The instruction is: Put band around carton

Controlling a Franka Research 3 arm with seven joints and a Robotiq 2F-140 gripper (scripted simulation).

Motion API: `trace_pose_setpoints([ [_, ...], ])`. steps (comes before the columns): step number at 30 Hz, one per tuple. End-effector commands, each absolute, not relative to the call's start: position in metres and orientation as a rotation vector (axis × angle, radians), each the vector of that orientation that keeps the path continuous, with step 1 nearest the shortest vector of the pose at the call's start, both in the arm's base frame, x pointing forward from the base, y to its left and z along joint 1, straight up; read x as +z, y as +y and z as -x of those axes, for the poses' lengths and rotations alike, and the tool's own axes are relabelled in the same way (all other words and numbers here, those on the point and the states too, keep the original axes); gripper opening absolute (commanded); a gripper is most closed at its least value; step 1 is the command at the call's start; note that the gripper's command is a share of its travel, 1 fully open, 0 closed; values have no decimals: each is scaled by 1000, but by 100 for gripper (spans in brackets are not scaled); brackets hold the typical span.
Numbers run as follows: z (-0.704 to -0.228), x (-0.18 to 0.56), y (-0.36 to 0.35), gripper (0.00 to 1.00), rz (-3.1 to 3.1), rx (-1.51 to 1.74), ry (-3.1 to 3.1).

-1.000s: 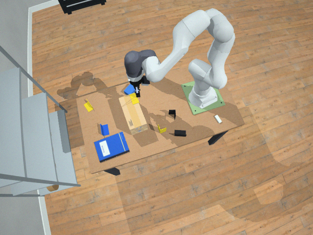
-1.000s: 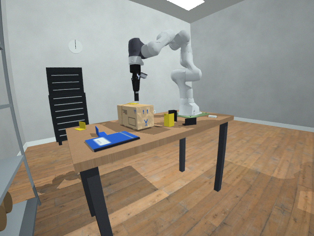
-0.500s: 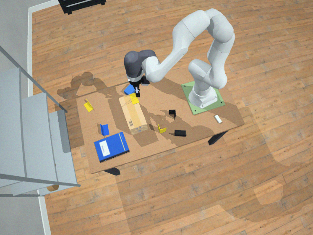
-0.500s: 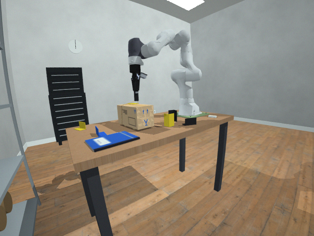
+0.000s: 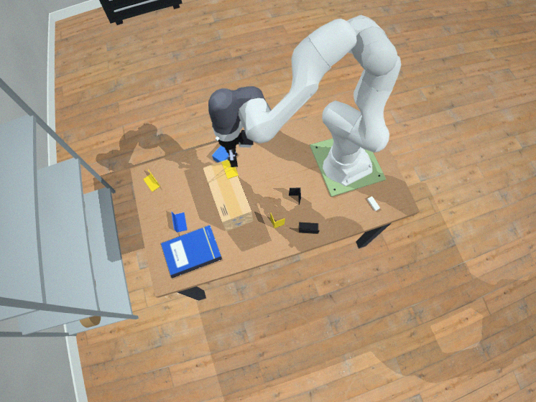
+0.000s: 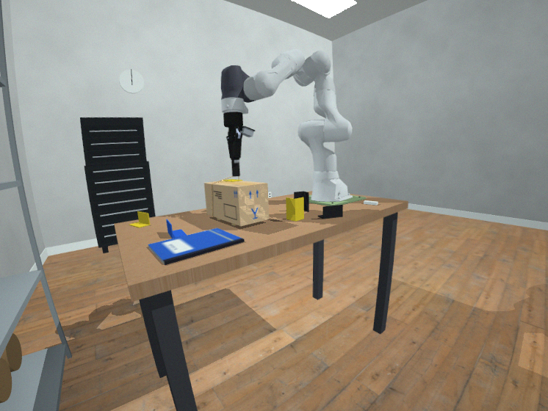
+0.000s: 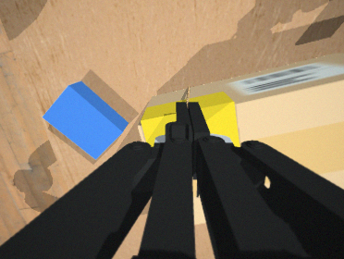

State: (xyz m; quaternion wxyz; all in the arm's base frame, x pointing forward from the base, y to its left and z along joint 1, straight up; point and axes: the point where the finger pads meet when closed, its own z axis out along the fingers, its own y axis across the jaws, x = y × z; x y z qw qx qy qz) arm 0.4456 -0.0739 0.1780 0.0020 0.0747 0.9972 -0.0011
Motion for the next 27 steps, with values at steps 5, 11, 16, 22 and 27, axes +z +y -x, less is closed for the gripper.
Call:
trace_pose_setpoints([
  [5,-453,178,-73,10,-223,0,3134],
  [11,-457,178,-73,10,-223,0,3134],
  [16,-459,178,-73,10,-223,0,3134],
  [22,-460,178,-73,10,-223,0,3134],
  [27,-460,177,-73,10,-223,0,3134],
])
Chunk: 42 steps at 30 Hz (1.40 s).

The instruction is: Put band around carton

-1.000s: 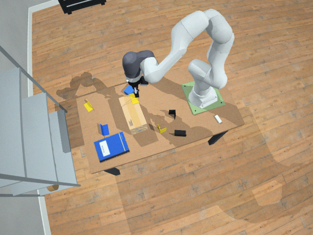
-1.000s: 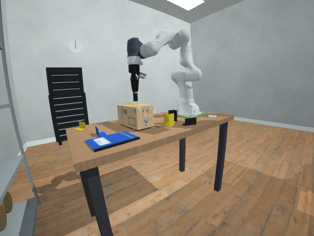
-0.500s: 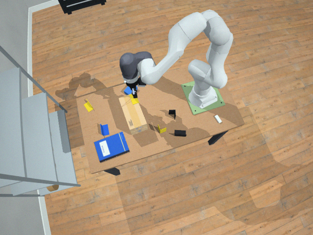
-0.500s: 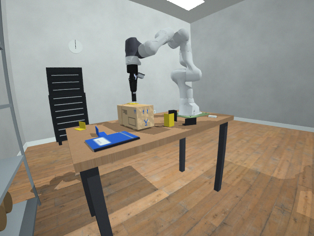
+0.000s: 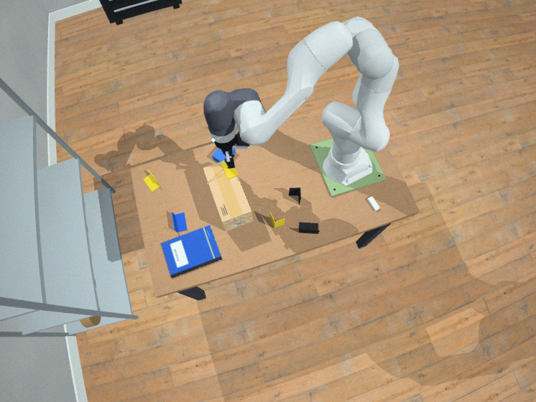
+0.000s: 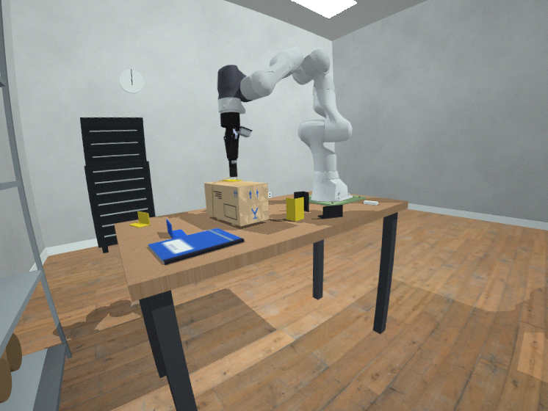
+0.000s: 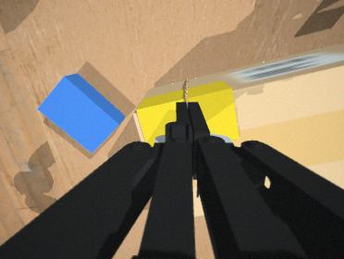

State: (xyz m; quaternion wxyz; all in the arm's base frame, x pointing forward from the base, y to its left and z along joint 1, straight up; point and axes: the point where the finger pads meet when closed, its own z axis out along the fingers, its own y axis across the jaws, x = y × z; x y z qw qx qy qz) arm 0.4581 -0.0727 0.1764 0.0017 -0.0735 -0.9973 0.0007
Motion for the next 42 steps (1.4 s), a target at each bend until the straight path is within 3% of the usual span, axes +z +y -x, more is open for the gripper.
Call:
trace_pose_setpoints([
  [1,-460,177,-73,10,223,0,-3134],
  [25,-460,167,-73,10,223,0,-3134],
  [26,-460,167,-73,18,223,0,-3134],
  [42,-460,167,-73,18,223,0,-3134],
])
